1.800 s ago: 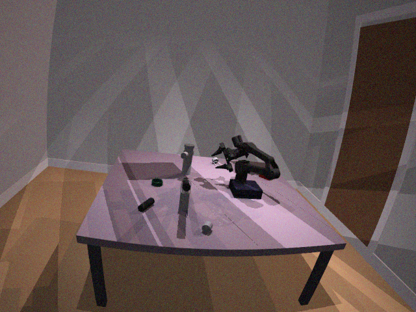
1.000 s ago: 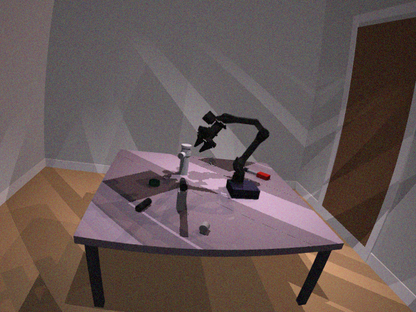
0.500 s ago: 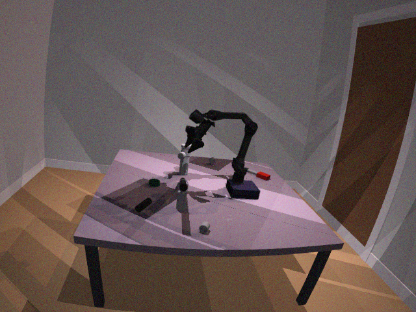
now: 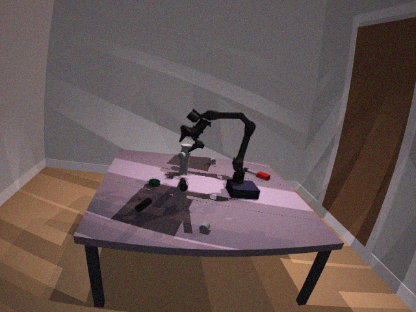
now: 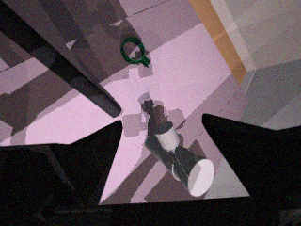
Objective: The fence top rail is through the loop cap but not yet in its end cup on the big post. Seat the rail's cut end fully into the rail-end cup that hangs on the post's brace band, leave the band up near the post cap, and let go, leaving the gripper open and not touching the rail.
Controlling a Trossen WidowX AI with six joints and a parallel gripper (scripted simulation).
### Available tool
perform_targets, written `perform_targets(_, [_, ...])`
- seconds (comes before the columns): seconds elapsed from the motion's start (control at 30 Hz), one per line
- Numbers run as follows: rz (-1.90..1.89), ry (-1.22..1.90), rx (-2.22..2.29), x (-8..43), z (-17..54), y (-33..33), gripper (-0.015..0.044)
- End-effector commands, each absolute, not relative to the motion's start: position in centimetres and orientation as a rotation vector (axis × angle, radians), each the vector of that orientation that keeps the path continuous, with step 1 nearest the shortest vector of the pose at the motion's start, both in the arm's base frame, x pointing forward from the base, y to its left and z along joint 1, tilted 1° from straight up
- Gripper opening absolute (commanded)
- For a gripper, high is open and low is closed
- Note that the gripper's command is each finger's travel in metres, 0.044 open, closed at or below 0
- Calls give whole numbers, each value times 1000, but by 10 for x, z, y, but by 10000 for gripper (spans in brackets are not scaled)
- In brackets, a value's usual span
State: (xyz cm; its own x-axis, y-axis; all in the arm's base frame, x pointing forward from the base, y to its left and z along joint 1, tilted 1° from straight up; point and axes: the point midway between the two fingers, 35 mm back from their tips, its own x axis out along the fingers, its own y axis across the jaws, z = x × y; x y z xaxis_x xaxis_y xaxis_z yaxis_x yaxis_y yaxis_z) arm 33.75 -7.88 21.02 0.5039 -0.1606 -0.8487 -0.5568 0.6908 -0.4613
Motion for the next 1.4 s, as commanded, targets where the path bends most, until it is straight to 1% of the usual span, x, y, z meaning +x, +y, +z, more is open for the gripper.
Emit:
perform_targets(0.0, [433,1087,-1187,326,199,-131,440])
perform_targets(0.37, [433,1087,-1187,326,199,-131,440])
perform_targets(0.6, [433,1087,-1187,327,167,-132,440])
perform_targets(1.37, [432,1086,-1188,341,142,-140,440])
